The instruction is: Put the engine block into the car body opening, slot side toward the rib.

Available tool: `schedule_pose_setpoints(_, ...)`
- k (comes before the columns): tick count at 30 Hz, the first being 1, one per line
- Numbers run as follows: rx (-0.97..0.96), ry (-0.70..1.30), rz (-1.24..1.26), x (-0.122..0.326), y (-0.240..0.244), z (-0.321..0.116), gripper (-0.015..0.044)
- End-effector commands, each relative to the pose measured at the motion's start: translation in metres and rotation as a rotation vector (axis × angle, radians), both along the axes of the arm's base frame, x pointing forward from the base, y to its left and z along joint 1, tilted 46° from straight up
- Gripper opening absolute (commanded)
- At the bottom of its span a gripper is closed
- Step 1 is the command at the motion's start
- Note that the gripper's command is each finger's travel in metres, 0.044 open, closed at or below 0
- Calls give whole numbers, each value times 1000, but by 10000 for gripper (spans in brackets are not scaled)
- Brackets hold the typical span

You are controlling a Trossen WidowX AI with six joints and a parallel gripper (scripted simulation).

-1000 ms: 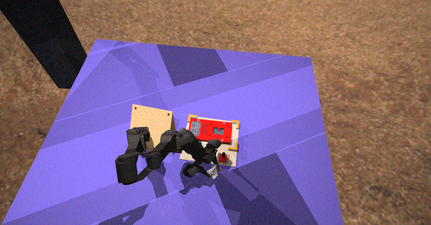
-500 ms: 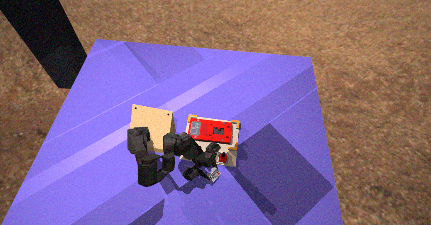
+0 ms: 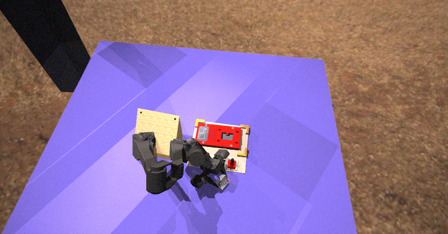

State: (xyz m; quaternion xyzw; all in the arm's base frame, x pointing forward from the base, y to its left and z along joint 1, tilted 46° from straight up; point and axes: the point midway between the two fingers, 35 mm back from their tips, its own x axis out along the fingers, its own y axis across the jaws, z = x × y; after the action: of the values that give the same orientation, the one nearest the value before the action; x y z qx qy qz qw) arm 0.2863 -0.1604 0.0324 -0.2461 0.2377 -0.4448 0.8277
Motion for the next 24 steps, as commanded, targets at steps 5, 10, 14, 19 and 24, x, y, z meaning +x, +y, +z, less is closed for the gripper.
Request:
schedule_pose_setpoints(5, 0, 2, 0, 0, 0, 0, 394)
schedule_pose_setpoints(10, 0, 2, 0, 0, 0, 0, 440)
schedule_pose_setpoints(14, -1, 14, -2, -3, 6, 2, 440)
schedule_pose_setpoints(19, -1, 19, -2, -11, 24, 6, 440)
schedule_pose_setpoints(24, 0, 20, -2, -19, 39, 11, 440)
